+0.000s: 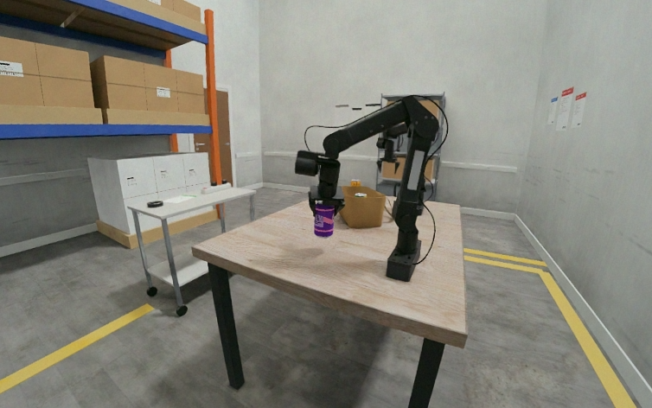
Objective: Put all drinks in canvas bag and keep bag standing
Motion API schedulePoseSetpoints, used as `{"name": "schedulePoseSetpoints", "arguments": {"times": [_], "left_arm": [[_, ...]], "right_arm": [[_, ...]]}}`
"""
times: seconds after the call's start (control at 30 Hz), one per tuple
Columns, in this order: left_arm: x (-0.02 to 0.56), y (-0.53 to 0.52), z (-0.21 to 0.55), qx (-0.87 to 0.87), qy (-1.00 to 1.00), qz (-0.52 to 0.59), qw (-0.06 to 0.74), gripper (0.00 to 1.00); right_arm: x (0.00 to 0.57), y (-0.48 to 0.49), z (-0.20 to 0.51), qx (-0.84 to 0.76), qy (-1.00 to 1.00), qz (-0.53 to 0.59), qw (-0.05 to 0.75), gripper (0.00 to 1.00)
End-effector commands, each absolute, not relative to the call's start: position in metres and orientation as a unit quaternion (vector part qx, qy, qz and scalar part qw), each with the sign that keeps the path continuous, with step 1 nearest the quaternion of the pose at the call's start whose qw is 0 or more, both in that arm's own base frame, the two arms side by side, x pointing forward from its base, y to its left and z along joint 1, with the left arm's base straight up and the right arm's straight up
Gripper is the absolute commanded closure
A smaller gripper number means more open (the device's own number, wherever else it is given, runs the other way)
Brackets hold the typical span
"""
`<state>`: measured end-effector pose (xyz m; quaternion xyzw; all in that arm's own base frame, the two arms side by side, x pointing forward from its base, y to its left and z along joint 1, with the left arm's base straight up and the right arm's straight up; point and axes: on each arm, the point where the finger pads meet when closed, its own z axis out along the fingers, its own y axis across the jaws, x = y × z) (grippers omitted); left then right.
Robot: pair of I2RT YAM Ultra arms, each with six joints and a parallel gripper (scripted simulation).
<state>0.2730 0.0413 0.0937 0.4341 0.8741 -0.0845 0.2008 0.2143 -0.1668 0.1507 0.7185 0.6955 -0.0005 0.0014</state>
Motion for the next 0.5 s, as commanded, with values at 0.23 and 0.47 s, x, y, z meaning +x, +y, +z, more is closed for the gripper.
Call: {"name": "schedulePoseSetpoints", "arguments": {"times": [0.23, 0.47], "left_arm": [[0.284, 0.037, 0.114, 0.436, 0.863, -0.067, 0.249, 0.30], [0.281, 0.038, 0.118, 0.434, 0.864, -0.073, 0.245, 0.30]], "right_arm": [[0.218, -0.174, 0.154, 0.721, 0.693, -0.006, 0.007, 0.00], [0.218, -0.174, 0.154, 0.721, 0.693, -0.006, 0.007, 0.00]]}}
